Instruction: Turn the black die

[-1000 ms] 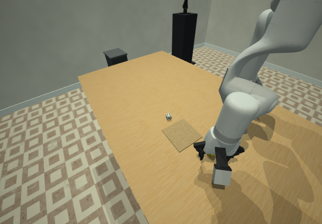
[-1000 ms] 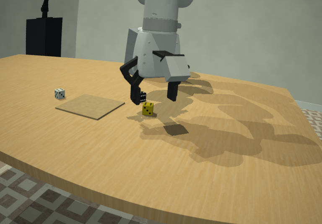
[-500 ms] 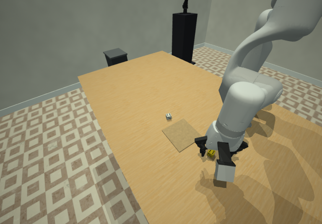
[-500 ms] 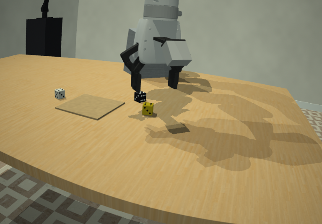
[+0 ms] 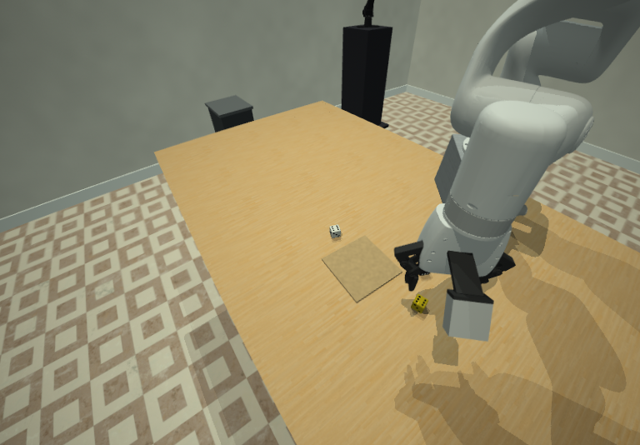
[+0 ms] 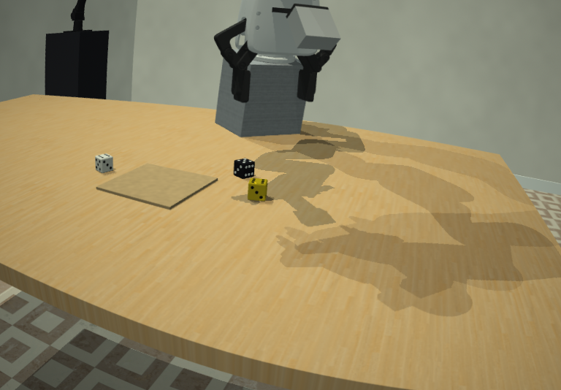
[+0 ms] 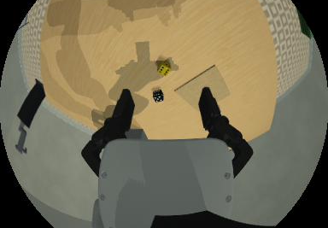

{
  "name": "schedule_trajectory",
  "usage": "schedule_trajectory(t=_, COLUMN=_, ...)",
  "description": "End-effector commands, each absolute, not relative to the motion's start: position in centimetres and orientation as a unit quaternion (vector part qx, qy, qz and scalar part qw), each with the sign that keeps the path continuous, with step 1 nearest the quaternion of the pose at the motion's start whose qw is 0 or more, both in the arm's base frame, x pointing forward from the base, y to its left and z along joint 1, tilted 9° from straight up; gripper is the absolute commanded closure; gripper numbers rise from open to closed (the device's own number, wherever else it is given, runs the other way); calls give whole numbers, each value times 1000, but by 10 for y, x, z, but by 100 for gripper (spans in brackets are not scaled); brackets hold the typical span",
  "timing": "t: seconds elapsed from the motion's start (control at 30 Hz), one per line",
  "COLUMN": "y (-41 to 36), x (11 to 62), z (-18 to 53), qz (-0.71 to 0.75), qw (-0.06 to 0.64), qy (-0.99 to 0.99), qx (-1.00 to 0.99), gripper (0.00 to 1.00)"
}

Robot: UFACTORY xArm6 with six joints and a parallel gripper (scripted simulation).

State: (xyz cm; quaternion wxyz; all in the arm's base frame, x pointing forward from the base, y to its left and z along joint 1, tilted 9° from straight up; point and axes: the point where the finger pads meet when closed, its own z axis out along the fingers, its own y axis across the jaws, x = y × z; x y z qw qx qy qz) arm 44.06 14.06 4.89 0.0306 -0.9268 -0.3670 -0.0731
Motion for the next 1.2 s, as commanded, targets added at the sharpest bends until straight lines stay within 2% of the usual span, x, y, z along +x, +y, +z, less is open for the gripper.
schedule_trajectory(t=0.0, y=140, x=440, z=53, qz=-74, qw=31, qy=-367, qx=-927, gripper=0)
schedule_trajectory(t=0.23, y=138, x=437, z=52, qz=-74, qw=31, qy=-372, qx=-925, gripper=0)
schedule_trajectory(t=0.37, y=106, x=386, z=40, qz=-76, qw=28, qy=-431, qx=-898, gripper=0)
schedule_trajectory(t=0.63, y=95, x=368, z=36, qz=-77, qw=26, qy=-450, qx=-889, gripper=0)
schedule_trajectory(t=0.8, y=74, x=331, z=26, qz=-77, qw=21, qy=-488, qx=-869, gripper=0)
schedule_trajectory(t=1.17, y=71, x=326, z=25, qz=-77, qw=20, qy=-492, qx=-867, gripper=0)
